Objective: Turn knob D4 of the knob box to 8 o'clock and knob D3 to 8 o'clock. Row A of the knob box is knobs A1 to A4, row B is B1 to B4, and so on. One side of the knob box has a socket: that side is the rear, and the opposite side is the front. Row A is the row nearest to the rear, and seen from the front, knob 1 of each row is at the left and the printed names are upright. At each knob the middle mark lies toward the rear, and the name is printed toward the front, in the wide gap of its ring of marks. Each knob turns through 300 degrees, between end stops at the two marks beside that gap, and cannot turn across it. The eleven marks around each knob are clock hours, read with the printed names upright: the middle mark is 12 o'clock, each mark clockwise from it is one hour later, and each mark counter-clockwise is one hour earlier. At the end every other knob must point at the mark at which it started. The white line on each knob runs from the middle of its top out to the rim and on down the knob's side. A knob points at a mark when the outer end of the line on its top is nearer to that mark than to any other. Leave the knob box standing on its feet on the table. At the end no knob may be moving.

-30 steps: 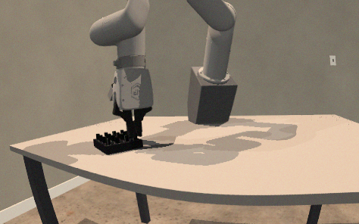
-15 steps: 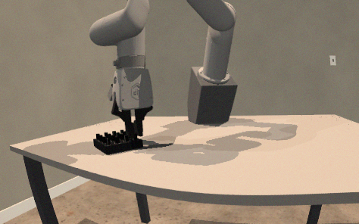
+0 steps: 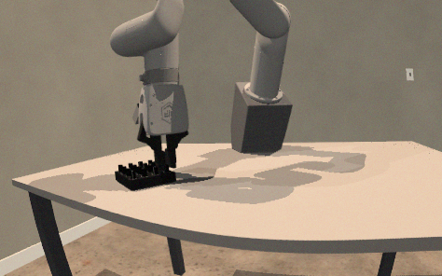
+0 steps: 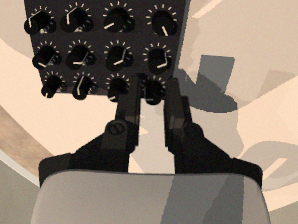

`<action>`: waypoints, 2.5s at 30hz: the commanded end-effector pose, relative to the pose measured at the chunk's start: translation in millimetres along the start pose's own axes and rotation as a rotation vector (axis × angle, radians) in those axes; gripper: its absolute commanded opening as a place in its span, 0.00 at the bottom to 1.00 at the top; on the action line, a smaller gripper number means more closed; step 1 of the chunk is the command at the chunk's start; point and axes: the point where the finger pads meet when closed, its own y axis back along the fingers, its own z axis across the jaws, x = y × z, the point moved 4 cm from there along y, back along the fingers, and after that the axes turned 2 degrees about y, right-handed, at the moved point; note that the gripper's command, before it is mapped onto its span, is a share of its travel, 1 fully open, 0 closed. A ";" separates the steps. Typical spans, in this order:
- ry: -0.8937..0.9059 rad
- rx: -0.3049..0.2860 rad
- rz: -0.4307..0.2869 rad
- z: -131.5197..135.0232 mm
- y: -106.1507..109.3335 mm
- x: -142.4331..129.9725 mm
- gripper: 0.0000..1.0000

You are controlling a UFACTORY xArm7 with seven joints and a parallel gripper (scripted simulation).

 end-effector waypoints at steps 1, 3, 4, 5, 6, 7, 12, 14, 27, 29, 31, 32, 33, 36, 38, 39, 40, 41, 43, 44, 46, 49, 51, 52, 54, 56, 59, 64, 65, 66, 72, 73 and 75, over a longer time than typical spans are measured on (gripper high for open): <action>0.000 0.002 0.001 -0.8 0.6 0.5 0.19; 0.000 0.002 0.001 -0.8 0.6 0.5 0.19; 0.000 0.002 0.001 -0.8 0.6 0.5 0.19; 0.000 0.002 0.001 -0.8 0.6 0.5 0.19; 0.000 0.002 0.001 -0.8 0.8 0.5 0.19; 0.000 0.002 0.001 -0.8 1.1 0.5 0.19; 0.000 0.002 0.001 -0.8 8.0 0.4 0.19; 0.000 0.002 0.001 -0.8 12.9 0.4 0.19; 0.000 0.002 0.001 -0.8 36.0 0.4 0.19; 0.000 0.002 0.001 -0.8 36.6 0.4 0.19; 0.000 0.002 0.001 -0.8 36.6 0.4 0.19; 0.000 0.002 0.001 -0.8 36.6 0.4 0.19; 0.000 0.002 0.001 -0.8 36.6 0.4 0.19; 0.000 0.002 0.001 -0.8 36.6 0.4 0.19; 0.000 0.002 0.001 -0.8 36.6 0.4 0.19; 0.000 0.002 0.001 -0.8 36.6 0.4 0.19; 0.000 0.002 0.001 -0.8 36.6 0.4 0.19; 0.000 0.002 0.001 -0.8 36.6 0.4 0.19; -0.002 0.002 0.001 -0.8 36.6 0.4 0.19; -0.007 0.002 0.001 -0.8 36.7 0.4 0.19; -0.028 0.002 0.001 -0.8 36.9 0.5 0.19; -0.100 0.002 0.001 -0.7 37.6 0.6 0.19; -0.178 0.001 0.001 -0.6 38.4 0.7 0.19; -0.227 0.001 0.001 -0.5 38.8 0.7 0.19; -0.227 0.001 0.001 -0.5 38.8 0.7 0.19; -0.342 0.001 0.002 -0.4 40.0 0.8 0.19; -0.452 0.001 0.002 -0.3 41.1 0.9 0.19; -0.653 0.001 0.002 -0.2 43.2 1.1 0.19; -0.693 0.001 0.002 -0.1 43.6 1.1 0.19; -0.733 0.001 0.002 -0.1 44.0 1.1 0.19; -0.936 0.001 0.002 0.0 46.2 1.2 0.19; -0.985 0.002 0.002 0.0 46.7 1.2 0.19; -1.039 0.002 0.002 0.0 47.3 1.2 0.19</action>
